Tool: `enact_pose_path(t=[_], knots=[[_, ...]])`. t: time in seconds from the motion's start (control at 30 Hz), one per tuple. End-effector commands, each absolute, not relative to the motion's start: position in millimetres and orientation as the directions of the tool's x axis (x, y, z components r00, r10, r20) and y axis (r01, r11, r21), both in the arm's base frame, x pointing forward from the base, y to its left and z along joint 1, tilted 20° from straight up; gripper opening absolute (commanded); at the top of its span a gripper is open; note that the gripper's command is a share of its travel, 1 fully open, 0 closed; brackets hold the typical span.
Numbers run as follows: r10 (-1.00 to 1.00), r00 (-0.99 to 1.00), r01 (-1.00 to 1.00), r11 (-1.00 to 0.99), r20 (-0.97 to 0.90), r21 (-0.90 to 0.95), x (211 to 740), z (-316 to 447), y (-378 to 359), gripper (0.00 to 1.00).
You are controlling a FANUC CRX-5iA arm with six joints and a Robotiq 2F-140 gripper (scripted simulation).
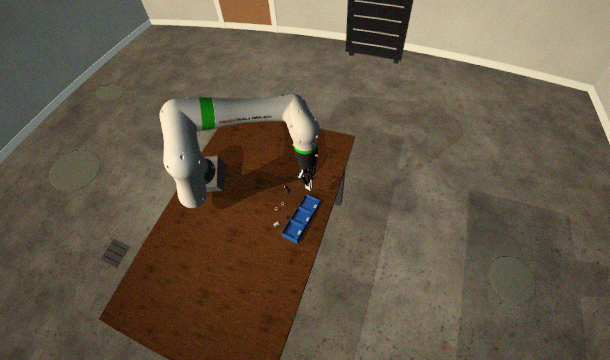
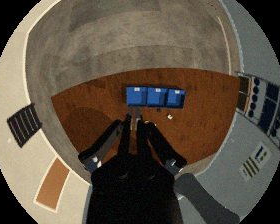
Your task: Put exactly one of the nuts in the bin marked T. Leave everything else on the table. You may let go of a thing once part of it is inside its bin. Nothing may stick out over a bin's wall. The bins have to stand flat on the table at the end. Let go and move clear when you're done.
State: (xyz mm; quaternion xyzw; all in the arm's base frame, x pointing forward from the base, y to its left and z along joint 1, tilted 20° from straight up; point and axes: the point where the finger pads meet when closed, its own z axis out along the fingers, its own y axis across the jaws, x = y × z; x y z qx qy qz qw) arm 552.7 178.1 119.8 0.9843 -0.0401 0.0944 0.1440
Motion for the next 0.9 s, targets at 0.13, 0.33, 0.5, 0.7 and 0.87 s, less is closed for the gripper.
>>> enact_pose_path(t=[0.13, 0.33, 0.5, 0.7, 0.87], knots=[[-0.052, 0.979, -0.106, -0.955, 0.197, 0.276, 548.9, 140.5, 184.6, 0.05], [-0.039, 0.98, -0.093, -0.956, 0.193, 0.279, 544.4, 132.5, 170.7, 0.19], [-0.039, 0.98, -0.093, -0.956, 0.193, 0.279, 533.1, 112.6, 135.9, 0.19], [-0.039, 0.98, -0.093, -0.956, 0.193, 0.279, 519.5, 88.8, 94.1, 0.19], [-0.039, 0.98, -0.093, -0.956, 0.193, 0.279, 512.7, 76.8, 73.2, 0.19]])
